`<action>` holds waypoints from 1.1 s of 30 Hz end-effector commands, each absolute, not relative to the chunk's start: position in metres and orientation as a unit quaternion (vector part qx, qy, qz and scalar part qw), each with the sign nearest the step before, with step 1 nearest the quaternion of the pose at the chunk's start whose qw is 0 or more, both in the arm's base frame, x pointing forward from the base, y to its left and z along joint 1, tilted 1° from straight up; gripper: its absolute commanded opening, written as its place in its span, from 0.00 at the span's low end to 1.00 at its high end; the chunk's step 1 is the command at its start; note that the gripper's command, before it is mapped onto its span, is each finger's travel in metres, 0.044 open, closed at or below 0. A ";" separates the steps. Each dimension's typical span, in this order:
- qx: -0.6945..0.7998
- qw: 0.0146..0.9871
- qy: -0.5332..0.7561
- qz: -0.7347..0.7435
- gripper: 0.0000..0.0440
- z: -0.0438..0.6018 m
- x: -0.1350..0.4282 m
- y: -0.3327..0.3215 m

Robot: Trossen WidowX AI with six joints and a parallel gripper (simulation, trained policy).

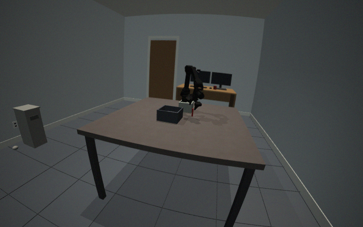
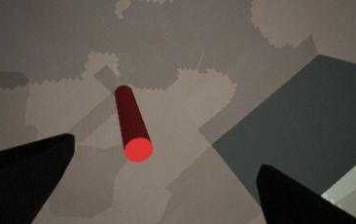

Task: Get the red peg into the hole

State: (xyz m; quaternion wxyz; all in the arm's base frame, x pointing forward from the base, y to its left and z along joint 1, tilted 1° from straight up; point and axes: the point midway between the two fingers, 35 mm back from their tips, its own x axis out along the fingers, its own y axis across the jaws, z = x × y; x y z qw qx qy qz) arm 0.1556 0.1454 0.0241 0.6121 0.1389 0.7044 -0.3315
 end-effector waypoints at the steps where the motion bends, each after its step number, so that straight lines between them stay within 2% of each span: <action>1: 0.140 0.621 0.700 -0.324 1.00 0.003 0.157 0.144; 8: 0.149 0.634 0.692 -0.311 1.00 -0.025 0.161 0.145; 10: 0.148 0.636 0.692 -0.309 0.96 -0.031 0.161 0.144; 12: 0.147 0.635 0.693 -0.308 0.88 -0.036 0.160 0.143; 27: 0.116 0.610 0.709 -0.336 0.00 -0.065 0.143 0.130; 33: 0.110 0.628 0.695 -0.331 0.00 -0.052 0.155 0.134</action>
